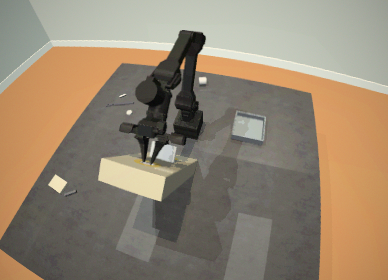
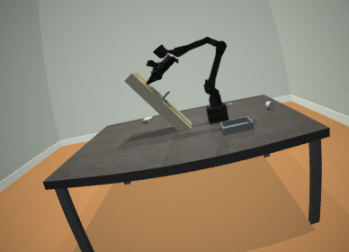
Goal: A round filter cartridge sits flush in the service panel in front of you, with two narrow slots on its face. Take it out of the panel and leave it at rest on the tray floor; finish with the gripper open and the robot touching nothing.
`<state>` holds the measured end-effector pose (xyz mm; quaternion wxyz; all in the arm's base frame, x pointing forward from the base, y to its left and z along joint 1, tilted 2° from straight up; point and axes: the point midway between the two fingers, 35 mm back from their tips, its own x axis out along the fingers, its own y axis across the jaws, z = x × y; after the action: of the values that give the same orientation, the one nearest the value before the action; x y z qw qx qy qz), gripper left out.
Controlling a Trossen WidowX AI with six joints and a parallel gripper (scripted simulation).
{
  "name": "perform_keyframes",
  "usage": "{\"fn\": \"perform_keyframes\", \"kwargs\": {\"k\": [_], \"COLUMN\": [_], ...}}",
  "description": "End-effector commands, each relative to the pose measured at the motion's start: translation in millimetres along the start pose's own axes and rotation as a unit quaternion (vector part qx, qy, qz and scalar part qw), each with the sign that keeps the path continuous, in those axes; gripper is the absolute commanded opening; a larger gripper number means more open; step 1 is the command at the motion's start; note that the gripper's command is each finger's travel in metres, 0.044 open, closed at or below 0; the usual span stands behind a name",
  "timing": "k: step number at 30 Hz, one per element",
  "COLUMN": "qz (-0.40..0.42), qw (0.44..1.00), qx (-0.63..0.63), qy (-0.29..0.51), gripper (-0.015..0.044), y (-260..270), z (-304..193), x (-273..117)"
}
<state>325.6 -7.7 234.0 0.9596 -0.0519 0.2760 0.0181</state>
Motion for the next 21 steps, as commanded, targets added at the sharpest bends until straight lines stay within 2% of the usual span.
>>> {"fn": "perform_keyframes", "kwargs": {"k": [1,21], "qz": [-0.001,-0.001], "qw": [1.000,1.000], "qx": [0.001,0.001], "qy": [0.002,0.002], "gripper": [0.0095,0.0095], "y": [-0.3,-0.4], "z": [-0.9,-0.8], "x": [1.8,11.1]}}
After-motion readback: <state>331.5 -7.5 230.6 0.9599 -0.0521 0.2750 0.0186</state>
